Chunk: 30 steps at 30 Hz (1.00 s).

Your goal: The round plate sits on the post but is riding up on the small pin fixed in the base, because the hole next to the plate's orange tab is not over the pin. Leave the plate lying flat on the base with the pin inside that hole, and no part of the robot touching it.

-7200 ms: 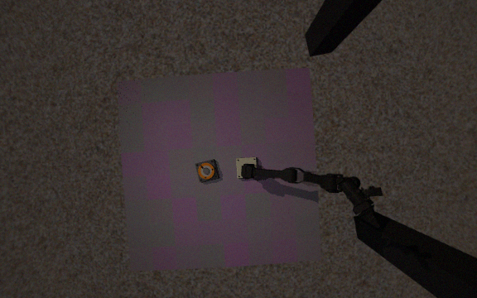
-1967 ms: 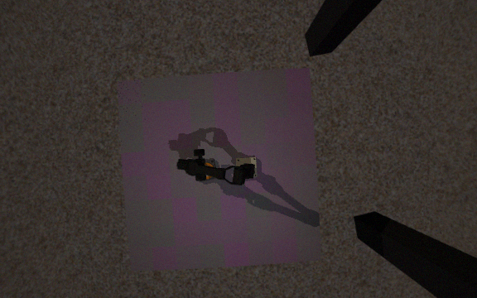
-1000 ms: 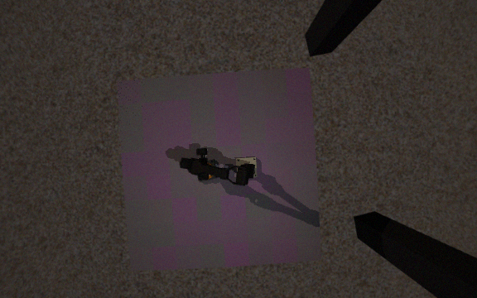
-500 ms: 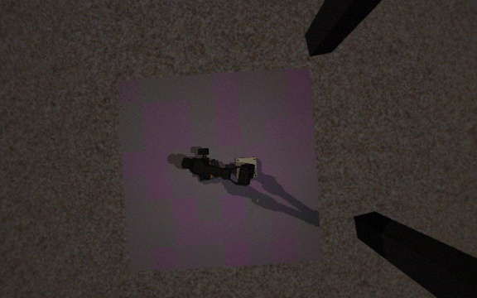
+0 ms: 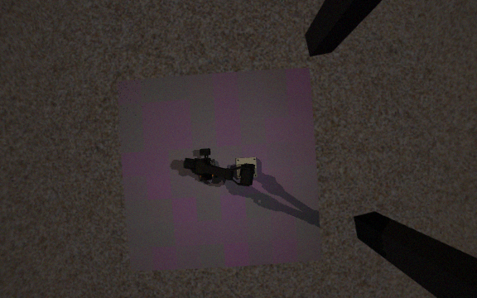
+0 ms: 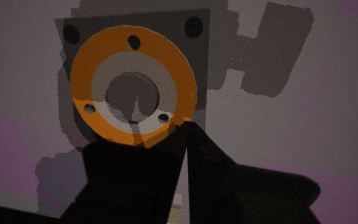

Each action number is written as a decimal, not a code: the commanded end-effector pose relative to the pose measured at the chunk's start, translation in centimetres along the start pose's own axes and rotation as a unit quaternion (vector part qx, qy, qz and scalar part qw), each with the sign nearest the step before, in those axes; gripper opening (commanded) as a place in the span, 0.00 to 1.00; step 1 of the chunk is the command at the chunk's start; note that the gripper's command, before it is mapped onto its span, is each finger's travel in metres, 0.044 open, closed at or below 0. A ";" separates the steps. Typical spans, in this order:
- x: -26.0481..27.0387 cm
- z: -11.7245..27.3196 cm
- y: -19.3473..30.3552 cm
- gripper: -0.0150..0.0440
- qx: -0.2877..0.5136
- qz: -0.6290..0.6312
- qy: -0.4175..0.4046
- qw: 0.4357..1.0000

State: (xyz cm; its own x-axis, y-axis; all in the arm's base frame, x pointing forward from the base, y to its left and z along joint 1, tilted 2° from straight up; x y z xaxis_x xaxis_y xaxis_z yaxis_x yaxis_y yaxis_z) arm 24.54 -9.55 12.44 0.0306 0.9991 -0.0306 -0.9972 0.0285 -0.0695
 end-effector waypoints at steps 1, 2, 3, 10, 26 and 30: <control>0.4 -0.3 0.7 0.25 0.009 0.002 -0.005 1.000; 0.5 -0.3 0.7 0.25 0.009 0.002 -0.005 1.000; 0.5 -0.2 0.8 0.25 0.009 0.002 -0.005 1.000; 0.9 -0.2 1.3 0.25 0.009 0.002 -0.005 1.000; 1.9 -0.1 2.1 0.25 0.009 0.002 -0.005 1.000; 2.2 -0.1 2.3 0.25 0.009 0.002 -0.006 1.000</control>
State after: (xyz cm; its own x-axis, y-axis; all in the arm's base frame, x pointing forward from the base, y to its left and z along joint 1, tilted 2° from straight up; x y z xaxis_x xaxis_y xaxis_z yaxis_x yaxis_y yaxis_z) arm 22.68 -7.89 12.35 0.0310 0.9990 -0.0311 -0.9976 0.0290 -0.0631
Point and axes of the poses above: the point midway between the two fingers, 35 mm back from their tips, its own z axis back along the fingers, its own x axis across the jaws, y = z × x, the point moved 6 cm from there along z, back along the fingers, and after that the axes turned 7 degrees about z, right-handed, at the moved point
